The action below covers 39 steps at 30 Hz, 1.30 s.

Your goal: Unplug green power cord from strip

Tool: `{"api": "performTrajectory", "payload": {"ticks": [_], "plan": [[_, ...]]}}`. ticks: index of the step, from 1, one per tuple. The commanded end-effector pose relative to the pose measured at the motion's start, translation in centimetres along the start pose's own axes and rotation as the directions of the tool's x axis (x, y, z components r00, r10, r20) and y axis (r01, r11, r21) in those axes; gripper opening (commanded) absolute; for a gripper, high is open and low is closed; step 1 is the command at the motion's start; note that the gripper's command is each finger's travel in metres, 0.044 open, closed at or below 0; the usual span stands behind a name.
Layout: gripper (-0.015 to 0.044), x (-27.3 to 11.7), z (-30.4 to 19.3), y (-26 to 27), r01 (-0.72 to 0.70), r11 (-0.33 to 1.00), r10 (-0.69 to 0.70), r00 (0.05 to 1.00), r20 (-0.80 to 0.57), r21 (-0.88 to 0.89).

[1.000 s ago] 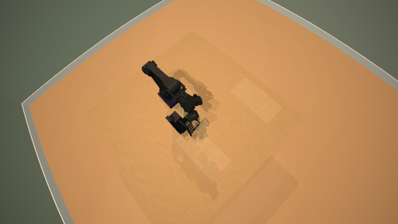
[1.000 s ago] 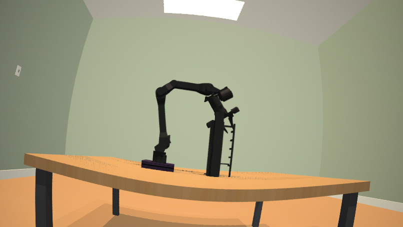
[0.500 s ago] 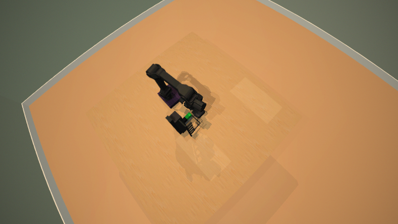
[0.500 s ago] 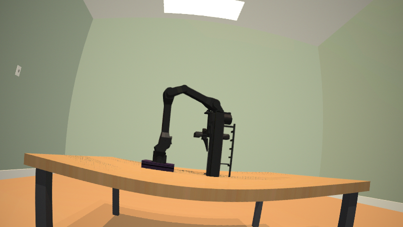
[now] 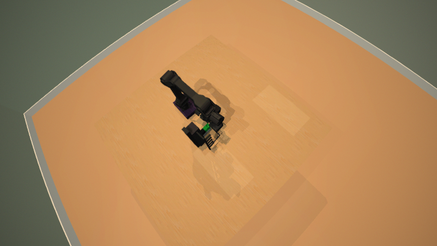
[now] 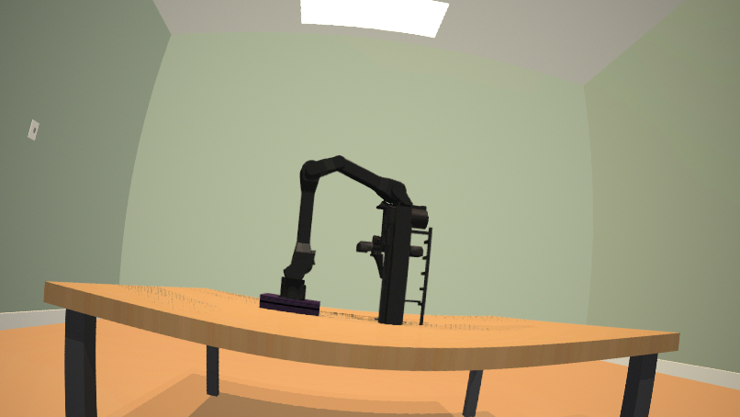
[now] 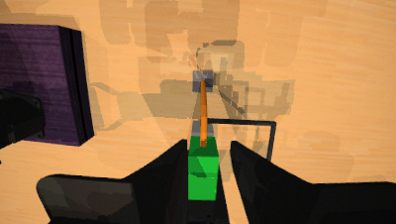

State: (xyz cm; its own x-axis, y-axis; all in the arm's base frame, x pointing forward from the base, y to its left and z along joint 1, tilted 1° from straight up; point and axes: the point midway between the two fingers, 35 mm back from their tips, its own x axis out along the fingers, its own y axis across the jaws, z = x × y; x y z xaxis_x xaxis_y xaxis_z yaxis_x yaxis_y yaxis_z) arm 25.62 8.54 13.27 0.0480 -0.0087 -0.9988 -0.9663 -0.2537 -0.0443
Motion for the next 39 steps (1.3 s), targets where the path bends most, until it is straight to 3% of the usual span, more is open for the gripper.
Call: {"api": "performTrajectory", "payload": {"ticks": [1, 27, 31, 39], "plan": [[0.0160, 0.0, -0.6, 0.1, -0.005, 1.000, 0.005, 1.000, 0.004, -0.004], [0.0160, 1.2, -2.3, 0.3, -0.005, 1.000, 0.005, 1.000, 0.002, -0.004], [0.0055, 1.0, -2.4, 0.2, -0.001, 1.000, 0.001, 1.000, -0.002, 0.001], [0.0002, 1.0, -2.4, 0.2, -0.001, 1.000, 0.001, 1.000, -0.002, 0.001]]}}
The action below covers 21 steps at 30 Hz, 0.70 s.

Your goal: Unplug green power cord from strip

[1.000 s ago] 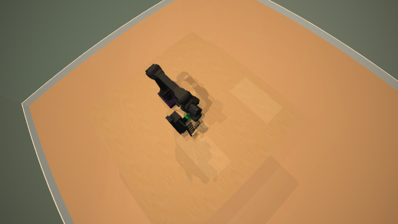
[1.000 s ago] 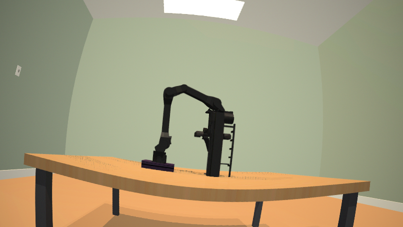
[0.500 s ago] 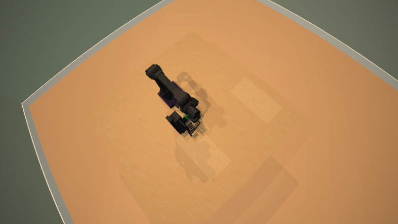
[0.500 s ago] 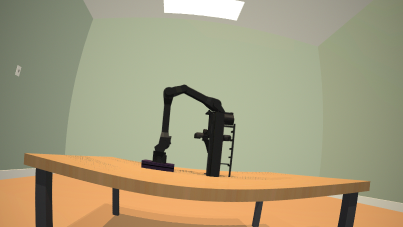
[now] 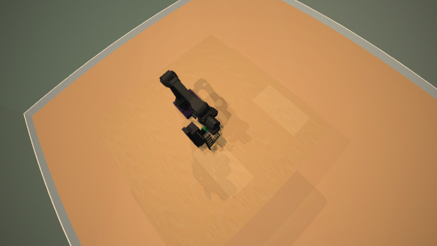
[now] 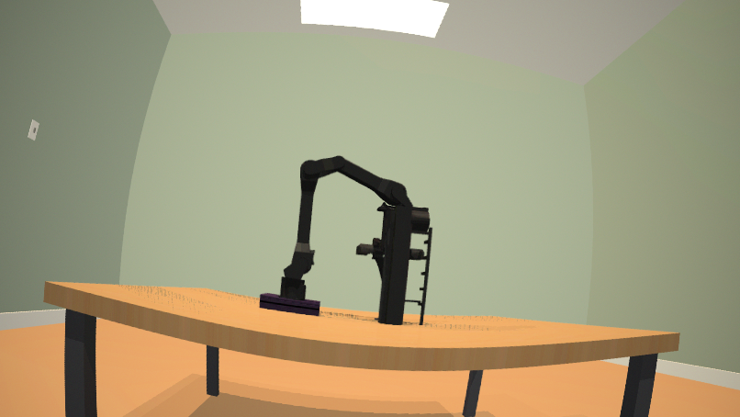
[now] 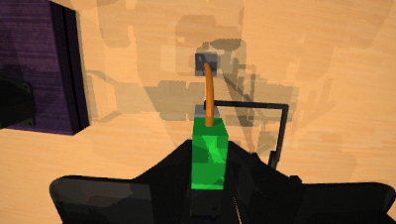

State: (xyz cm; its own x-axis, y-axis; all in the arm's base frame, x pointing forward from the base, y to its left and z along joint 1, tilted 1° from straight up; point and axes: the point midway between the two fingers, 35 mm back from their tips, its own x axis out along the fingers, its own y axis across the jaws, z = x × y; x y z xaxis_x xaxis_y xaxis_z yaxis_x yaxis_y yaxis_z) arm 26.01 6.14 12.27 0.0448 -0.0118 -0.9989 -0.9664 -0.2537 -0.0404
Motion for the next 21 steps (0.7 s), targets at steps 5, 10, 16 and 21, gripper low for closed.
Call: {"api": "performTrajectory", "payload": {"ticks": [5, 10, 16, 21], "plan": [[0.0000, 0.0, 0.4, -0.1, 0.003, 1.000, -0.003, 1.000, 0.000, 0.001], [0.0000, 0.0, 1.2, -0.2, 0.002, 1.000, -0.002, 1.000, 0.002, 0.001], [0.0000, -0.1, 2.2, -0.3, 0.002, 1.000, -0.002, 1.000, 0.003, 0.000], [0.0000, -0.1, 3.0, -0.3, 0.002, 1.000, -0.002, 1.000, 0.004, -0.001]]}}
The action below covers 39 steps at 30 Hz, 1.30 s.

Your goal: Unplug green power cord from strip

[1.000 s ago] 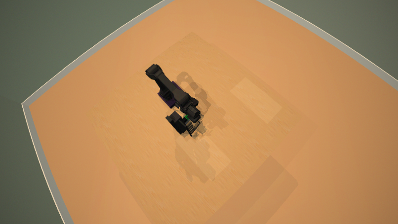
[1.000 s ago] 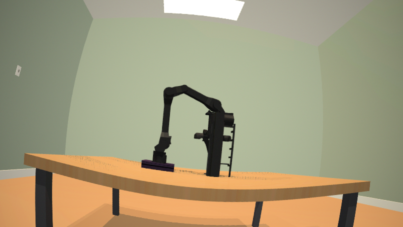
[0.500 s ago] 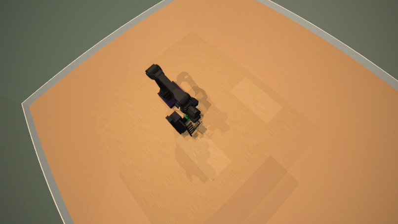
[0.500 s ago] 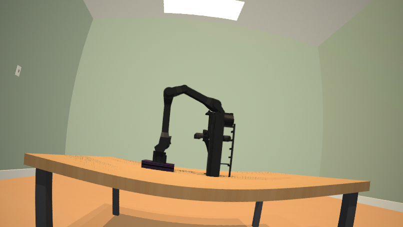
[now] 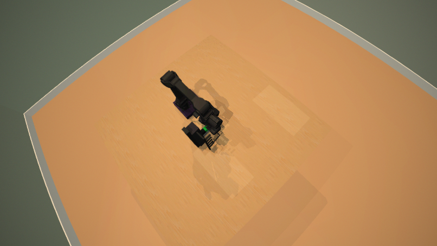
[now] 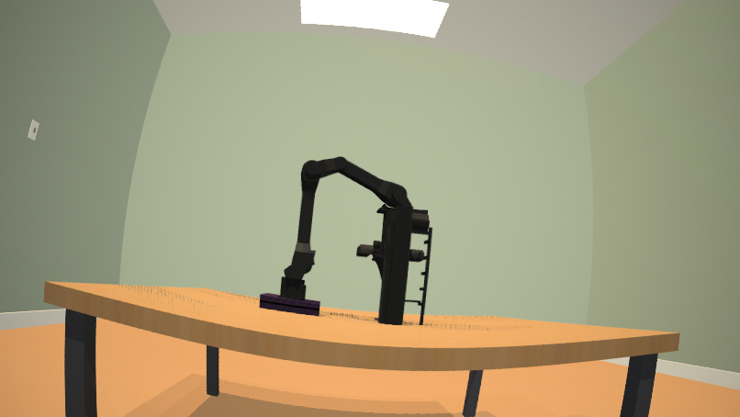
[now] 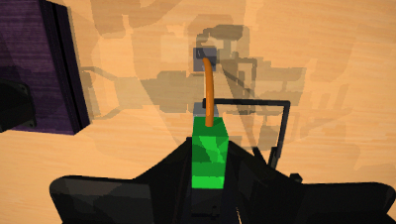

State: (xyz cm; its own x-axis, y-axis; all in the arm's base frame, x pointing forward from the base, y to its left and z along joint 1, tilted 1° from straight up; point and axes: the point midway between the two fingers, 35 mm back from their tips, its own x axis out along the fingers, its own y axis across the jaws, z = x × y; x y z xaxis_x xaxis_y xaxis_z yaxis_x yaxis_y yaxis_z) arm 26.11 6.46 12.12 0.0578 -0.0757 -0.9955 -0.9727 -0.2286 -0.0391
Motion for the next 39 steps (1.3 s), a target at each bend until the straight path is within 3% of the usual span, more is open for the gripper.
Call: {"api": "performTrajectory", "payload": {"ticks": [1, 13, 26, 30, 35, 39], "plan": [[0.0000, -0.4, 2.8, 0.0, 0.005, 1.000, -0.003, 0.998, 0.070, -0.026], [0.0000, -0.7, 4.8, 0.2, 0.004, 1.000, -0.002, 0.997, 0.073, -0.028], [0.0341, -0.4, 3.8, 0.4, 0.003, 1.000, -0.001, 0.997, 0.073, -0.030], [0.0440, -0.9, 5.6, 0.3, 0.003, 1.000, -0.001, 0.997, 0.075, -0.030], [0.0440, -2.1, 9.5, 0.5, 0.003, 1.000, -0.001, 0.997, 0.078, -0.030], [0.0440, -2.1, 9.7, 0.6, 0.003, 1.000, -0.001, 0.997, 0.078, -0.030]]}}
